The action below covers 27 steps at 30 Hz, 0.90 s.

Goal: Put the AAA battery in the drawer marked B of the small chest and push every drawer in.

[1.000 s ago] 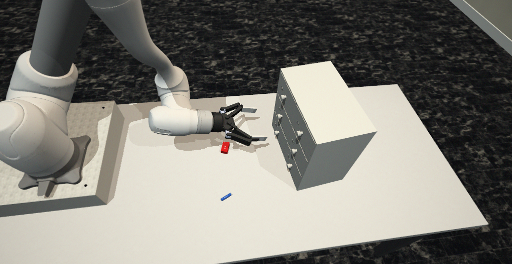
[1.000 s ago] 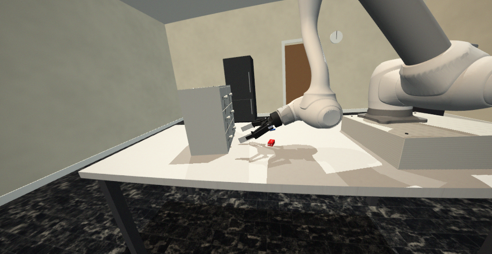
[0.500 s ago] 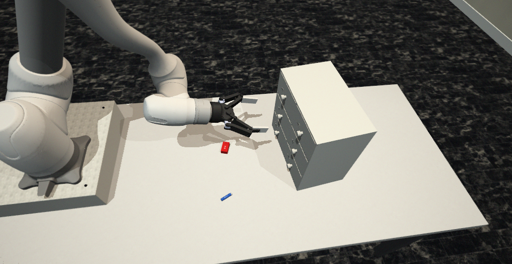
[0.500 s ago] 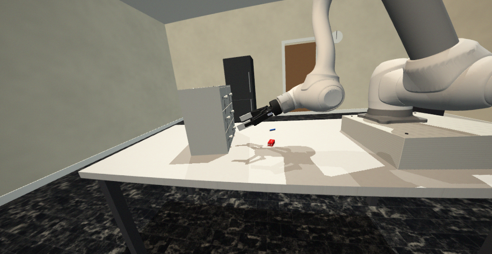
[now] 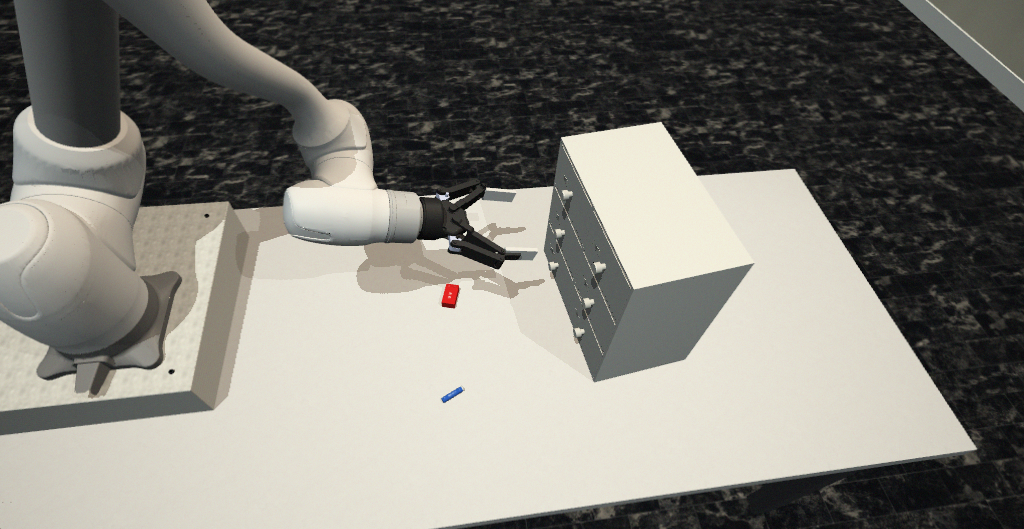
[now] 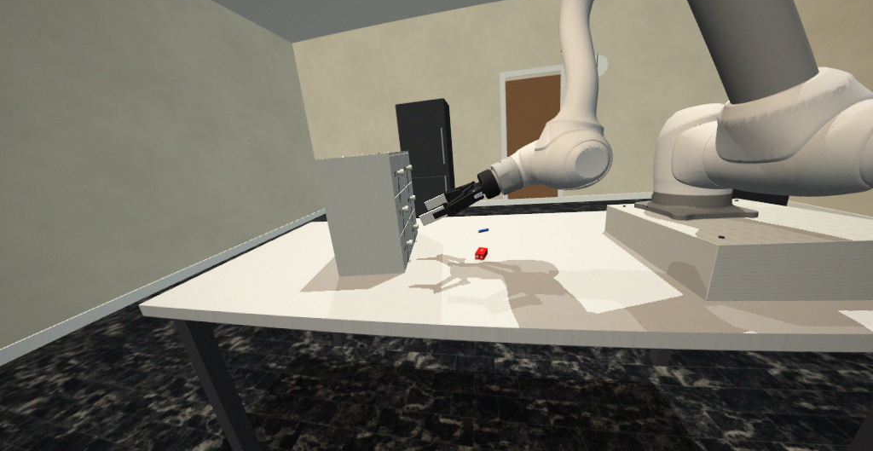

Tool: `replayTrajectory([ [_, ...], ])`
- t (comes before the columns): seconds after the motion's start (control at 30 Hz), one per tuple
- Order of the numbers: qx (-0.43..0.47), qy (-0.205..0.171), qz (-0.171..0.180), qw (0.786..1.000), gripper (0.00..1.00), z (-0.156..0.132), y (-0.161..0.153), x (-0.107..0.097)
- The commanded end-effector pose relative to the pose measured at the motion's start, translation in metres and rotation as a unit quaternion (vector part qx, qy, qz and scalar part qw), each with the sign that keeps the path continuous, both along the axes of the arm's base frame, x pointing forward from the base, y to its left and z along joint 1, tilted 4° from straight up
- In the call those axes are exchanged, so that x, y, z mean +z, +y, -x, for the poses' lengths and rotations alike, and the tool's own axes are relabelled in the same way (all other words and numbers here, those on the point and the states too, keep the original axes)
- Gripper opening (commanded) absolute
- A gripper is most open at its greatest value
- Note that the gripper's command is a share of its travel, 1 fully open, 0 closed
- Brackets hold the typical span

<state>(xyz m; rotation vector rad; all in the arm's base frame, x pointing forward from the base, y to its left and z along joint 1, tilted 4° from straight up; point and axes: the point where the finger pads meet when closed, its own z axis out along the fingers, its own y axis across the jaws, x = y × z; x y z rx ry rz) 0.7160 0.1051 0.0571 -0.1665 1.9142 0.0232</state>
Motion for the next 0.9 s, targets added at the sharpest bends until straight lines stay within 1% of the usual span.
replayTrajectory([
  [0.0,0.000,0.000,0.000,1.000,1.00,0.0001,0.0000,0.0002],
  [0.4,-0.001,0.010,0.001,1.000,1.00,0.0016,-0.0001,0.0018],
  [0.63,-0.002,0.029,0.004,1.000,1.00,0.0047,-0.0003,0.0049],
  [0.7,-0.002,0.029,0.004,1.000,1.00,0.0047,-0.0003,0.0049],
  [0.87,-0.003,0.049,0.006,0.999,1.00,0.0083,-0.0005,0.0083],
])
